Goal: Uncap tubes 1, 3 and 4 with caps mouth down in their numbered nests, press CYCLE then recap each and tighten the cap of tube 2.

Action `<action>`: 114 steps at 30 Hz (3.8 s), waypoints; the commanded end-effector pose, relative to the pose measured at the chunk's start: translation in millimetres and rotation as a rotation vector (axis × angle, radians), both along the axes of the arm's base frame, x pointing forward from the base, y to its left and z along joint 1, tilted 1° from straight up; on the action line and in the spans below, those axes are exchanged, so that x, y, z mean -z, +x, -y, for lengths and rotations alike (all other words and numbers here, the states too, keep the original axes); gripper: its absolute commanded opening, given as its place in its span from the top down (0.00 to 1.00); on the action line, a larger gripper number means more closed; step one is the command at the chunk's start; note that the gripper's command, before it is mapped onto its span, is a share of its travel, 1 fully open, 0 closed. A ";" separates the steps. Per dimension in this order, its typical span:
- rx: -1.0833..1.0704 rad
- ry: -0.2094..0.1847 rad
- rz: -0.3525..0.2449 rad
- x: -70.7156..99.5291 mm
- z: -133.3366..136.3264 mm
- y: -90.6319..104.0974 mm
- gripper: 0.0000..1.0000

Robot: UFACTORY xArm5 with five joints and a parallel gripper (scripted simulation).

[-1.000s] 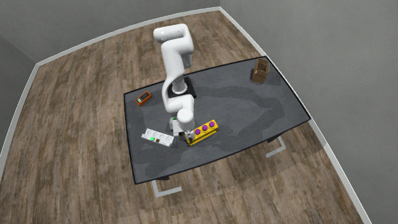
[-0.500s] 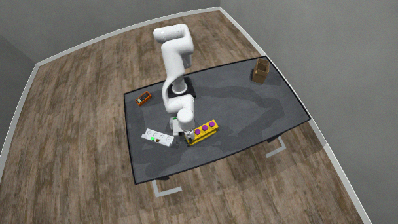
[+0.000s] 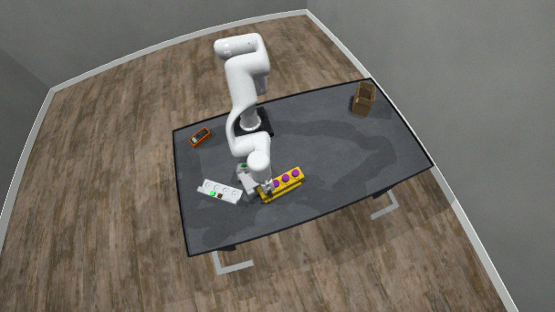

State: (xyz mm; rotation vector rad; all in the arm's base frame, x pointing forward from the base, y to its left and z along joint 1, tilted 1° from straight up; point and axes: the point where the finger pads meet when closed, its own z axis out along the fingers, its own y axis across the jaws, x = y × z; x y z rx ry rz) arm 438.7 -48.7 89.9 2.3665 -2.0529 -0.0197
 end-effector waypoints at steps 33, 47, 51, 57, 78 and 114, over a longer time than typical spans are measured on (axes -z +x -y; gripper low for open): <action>-0.294 0.007 0.004 -1.1 0.2 1.2 1.00; 0.139 0.001 0.003 -0.4 0.2 1.1 1.00; 0.239 0.000 0.003 -0.3 0.2 1.1 1.00; 0.391 -0.002 0.002 -0.1 0.2 1.1 1.00; 0.231 0.000 0.003 -1.1 0.2 1.1 0.54; -0.787 0.013 0.006 -1.1 0.2 1.2 1.00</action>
